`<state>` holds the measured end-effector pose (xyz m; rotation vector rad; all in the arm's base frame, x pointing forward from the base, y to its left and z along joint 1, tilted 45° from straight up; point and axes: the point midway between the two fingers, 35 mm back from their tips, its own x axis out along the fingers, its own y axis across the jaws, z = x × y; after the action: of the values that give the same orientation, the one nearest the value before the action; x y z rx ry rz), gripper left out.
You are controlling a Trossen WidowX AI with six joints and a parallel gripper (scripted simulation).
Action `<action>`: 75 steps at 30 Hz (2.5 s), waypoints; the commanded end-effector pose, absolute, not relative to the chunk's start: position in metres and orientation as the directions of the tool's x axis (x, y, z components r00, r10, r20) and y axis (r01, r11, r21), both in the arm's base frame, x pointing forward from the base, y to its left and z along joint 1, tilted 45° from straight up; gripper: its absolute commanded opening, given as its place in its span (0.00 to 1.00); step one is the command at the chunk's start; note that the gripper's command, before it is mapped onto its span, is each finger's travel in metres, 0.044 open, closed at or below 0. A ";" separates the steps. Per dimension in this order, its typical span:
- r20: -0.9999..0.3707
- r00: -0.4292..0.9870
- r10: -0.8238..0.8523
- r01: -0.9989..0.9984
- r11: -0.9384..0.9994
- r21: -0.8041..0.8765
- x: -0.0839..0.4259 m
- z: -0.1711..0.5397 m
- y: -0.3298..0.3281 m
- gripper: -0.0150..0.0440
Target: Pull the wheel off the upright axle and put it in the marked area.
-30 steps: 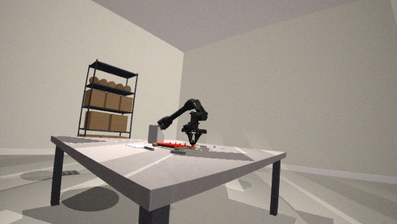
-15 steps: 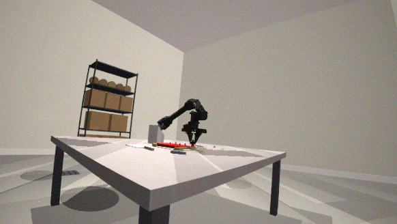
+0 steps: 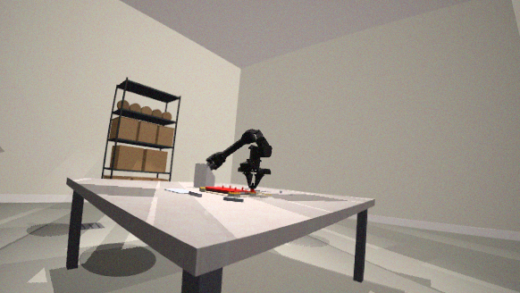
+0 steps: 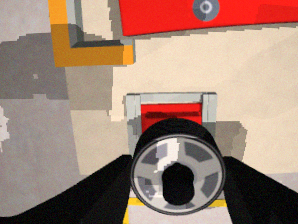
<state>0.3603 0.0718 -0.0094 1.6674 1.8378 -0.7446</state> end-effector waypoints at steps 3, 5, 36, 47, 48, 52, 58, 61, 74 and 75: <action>-0.714 -0.079 0.695 0.997 0.072 -0.040 0.361 -0.006 0.066 0.25; -0.714 -0.079 0.695 0.997 0.071 -0.041 0.361 -0.005 0.065 0.25; -0.714 -0.077 0.696 0.997 0.069 -0.041 0.362 0.002 0.058 0.25; -0.714 -0.076 0.696 0.997 0.068 -0.041 0.362 0.005 0.055 0.25; -0.714 -0.076 0.696 0.997 0.068 -0.041 0.362 0.005 0.055 0.25; -0.714 -0.076 0.696 0.997 0.067 -0.041 0.362 0.006 0.054 0.25; -0.714 -0.076 0.696 0.997 0.067 -0.041 0.362 0.007 0.053 0.25; -0.713 -0.076 0.697 0.997 0.067 -0.041 0.362 0.008 0.052 0.25; -0.713 -0.075 0.697 0.997 0.066 -0.041 0.362 0.011 0.049 0.25; -0.713 -0.075 0.697 0.997 0.066 -0.041 0.362 0.011 0.049 0.25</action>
<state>0.3624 0.0501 0.0103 1.6880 1.8291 -0.7540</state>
